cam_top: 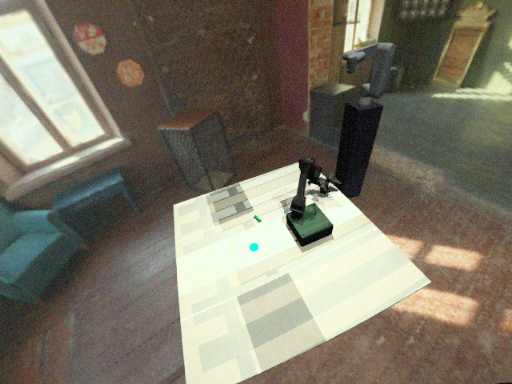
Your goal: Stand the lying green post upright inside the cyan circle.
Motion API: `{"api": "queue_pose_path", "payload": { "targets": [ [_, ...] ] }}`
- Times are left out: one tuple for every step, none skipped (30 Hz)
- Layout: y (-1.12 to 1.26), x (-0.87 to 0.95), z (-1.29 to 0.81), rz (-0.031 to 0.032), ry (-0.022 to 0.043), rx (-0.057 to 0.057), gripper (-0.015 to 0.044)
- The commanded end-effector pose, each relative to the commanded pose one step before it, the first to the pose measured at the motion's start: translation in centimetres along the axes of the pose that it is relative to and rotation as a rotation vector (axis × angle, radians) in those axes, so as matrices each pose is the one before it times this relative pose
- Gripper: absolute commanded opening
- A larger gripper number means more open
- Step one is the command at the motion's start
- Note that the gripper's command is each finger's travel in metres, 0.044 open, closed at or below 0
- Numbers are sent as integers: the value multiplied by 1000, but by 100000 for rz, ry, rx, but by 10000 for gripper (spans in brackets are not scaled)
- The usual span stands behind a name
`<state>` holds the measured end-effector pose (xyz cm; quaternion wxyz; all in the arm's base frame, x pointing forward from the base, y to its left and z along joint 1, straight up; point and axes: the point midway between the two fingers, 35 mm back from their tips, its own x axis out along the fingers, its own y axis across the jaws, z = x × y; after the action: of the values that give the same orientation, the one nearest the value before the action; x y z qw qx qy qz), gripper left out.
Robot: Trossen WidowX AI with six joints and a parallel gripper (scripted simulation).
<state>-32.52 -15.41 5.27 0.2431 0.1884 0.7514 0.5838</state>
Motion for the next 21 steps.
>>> {"api": "queue_pose_path", "payload": {
  "targets": [
    [-24, -56, -48, -253, 261, -805, 374],
    [-72, -170, -143, -747, 795, -2418, 347],
    [-140, -341, -282, -1317, 1561, -4078, 321],
    [-260, -676, -526, -1967, 2827, -4871, 295],
    [-332, -907, -695, -2208, 3648, -4754, 269],
    [-324, -914, -712, -2081, 3713, -4790, 242],
    [-314, -918, -728, -1952, 3765, -4831, 233],
    [-304, -918, -741, -1819, 3800, -4881, 233],
    [-293, -918, -754, -1687, 3829, -4931, 233],
    [-281, -918, -766, -1555, 3852, -4981, 233],
    [-269, -917, -779, -1425, 3870, -5030, 233],
    [-257, -916, -791, -1296, 3882, -5079, 233],
    [-245, -914, -804, -1168, 3889, -5127, 233],
    [-232, -913, -816, -1043, 3890, -5175, 233],
    [-219, -910, -828, -920, 3887, -5222, 233],
    [-205, -908, -840, -798, 3879, -5269, 233],
    [-192, -905, -852, -680, 3866, -5316, 233],
    [-177, -901, -863, -564, 3849, -5361, 233],
    [-163, -897, -875, -451, 3828, -5406, 233],
    [-148, -893, -886, -342, 3803, -5451, 233],
    [-132, -888, -897, -235, 3774, -5494, 233]
  ]
}}
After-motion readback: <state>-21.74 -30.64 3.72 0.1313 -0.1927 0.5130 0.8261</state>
